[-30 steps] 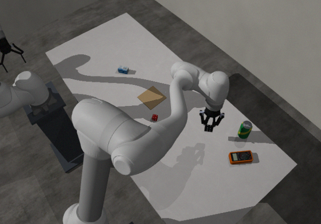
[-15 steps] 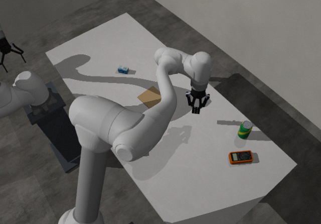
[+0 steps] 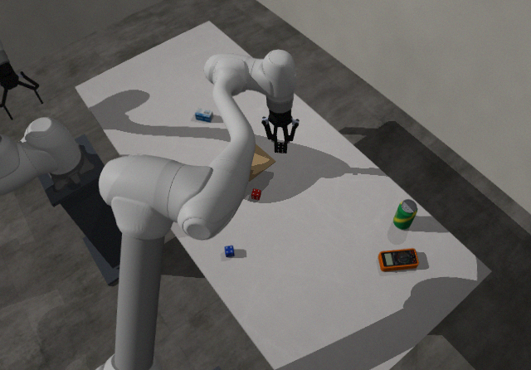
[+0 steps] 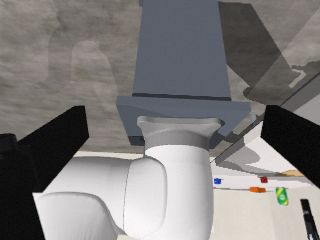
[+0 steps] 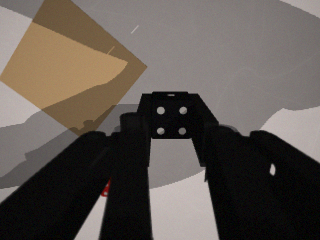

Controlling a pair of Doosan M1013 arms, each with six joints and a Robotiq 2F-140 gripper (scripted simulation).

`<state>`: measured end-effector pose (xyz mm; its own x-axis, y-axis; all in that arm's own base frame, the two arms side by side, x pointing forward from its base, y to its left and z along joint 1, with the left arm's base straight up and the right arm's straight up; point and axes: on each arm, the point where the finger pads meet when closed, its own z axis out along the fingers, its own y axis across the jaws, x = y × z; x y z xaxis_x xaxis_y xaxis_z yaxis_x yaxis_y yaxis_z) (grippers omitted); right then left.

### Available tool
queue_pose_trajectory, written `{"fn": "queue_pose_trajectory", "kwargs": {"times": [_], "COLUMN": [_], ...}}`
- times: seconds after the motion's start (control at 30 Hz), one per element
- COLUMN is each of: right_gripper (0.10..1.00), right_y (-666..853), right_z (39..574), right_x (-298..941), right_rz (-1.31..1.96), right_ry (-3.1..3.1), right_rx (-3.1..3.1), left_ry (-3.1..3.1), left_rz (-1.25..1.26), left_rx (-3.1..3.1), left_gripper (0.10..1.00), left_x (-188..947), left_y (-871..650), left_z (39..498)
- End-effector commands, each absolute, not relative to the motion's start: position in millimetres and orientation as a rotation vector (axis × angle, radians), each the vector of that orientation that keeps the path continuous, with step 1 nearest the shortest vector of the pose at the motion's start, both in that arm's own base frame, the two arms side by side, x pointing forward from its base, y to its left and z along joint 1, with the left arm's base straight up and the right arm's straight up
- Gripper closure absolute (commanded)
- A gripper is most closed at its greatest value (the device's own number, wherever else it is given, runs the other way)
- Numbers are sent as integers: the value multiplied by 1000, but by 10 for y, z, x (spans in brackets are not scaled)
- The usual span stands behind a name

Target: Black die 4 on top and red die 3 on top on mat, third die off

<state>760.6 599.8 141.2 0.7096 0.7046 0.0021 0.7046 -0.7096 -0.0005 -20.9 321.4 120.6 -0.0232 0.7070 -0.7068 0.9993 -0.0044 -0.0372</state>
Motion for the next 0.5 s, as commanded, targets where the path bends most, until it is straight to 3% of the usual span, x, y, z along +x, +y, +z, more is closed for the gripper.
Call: {"fn": "queue_pose_trajectory", "kwargs": {"times": [0.0,0.47], "right_gripper": [855,855], "right_y": [6561,7304], "right_z": [1417,1388], "right_x": [7486,7173], "right_rz": [0,0], "right_ry": [-1202,-1216], "right_rx": [-2902,-2897], "left_ry": [1782,1782], "left_rz": [-768,-768], "left_rx": [1762,1762], "left_gripper": [98,98], "left_x": [-210,-210], "left_y": [3218,3218], "left_z": [1210,1210]}}
